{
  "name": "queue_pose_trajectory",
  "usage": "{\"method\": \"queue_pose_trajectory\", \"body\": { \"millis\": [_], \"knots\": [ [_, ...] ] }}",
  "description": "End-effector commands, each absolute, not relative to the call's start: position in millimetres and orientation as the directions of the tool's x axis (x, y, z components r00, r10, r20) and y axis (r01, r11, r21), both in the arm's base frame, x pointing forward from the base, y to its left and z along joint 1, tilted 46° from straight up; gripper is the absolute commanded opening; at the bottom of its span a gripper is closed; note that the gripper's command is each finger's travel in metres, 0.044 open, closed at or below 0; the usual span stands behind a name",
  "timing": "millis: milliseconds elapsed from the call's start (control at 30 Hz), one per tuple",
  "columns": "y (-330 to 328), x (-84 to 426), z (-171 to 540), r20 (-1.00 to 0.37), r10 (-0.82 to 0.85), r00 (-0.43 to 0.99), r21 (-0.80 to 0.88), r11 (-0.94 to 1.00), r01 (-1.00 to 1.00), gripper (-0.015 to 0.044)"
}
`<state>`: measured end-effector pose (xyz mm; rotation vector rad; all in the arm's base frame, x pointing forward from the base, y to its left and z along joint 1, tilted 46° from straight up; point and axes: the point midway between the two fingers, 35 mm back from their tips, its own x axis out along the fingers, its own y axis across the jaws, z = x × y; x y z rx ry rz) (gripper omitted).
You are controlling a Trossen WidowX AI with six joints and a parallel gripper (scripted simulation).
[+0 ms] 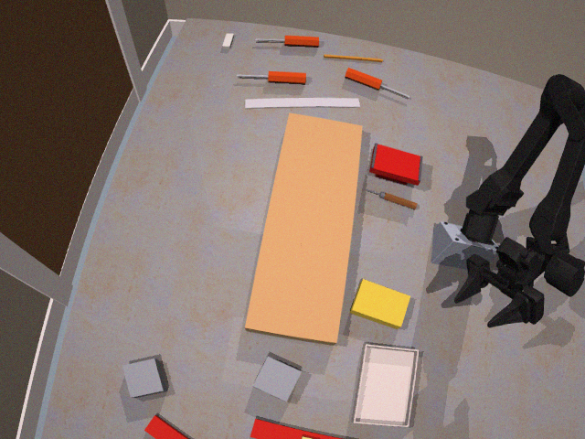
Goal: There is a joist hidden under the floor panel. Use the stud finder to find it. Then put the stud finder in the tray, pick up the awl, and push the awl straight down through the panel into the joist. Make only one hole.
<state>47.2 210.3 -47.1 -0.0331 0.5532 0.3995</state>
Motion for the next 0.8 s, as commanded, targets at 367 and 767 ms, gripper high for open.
{"method": "queue_pose_trajectory", "body": {
  "millis": [367, 767],
  "knots": [
    [157, 187, 6, -0.599, -0.288, 0.747, -0.413, 0.91, 0.02, 0.044],
    [32, 244, 69, -0.646, -0.645, 0.409, -0.653, 0.744, 0.142, 0.044]
  ]
}}
